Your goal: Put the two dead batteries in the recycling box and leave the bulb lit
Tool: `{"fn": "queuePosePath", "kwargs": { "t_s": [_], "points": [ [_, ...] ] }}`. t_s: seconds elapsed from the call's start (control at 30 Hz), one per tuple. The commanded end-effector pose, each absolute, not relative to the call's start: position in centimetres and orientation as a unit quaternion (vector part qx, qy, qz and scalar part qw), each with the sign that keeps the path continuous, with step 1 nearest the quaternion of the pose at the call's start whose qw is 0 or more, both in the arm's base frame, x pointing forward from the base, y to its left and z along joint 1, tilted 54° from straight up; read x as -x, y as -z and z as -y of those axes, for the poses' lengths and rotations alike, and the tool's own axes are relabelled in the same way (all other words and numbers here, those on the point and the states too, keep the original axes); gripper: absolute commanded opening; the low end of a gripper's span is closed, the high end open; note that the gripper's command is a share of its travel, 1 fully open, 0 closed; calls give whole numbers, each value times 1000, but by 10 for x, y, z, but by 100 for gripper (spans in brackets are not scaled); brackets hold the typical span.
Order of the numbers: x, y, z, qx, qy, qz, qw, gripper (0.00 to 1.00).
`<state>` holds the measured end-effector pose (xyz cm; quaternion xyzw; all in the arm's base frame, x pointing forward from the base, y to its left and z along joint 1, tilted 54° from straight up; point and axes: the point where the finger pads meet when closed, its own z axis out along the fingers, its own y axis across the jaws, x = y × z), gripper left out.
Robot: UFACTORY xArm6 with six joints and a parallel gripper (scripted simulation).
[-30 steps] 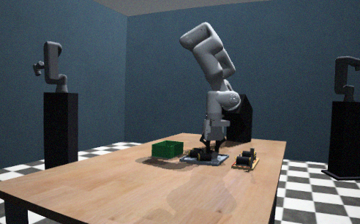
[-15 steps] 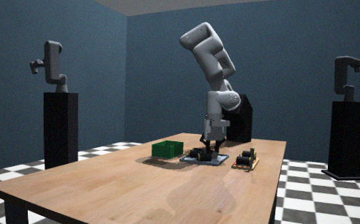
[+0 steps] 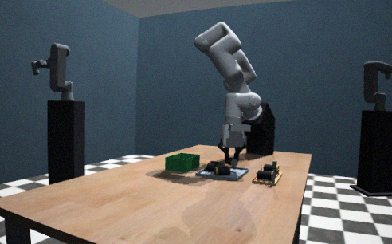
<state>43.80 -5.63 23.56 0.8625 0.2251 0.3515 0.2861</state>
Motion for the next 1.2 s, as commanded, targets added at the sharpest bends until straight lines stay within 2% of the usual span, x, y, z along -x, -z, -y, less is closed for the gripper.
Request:
{"fn": "queuePosePath", "kwargs": {
  "t_s": [0.0,0.43,1.17],
  "points": [
    [-425,-247,50,-864,-348,-225,286,28],
    [-421,-251,48,-864,-348,-225,286,28],
    [-367,-294,24,-864,-348,-225,286,28]
  ]
}}
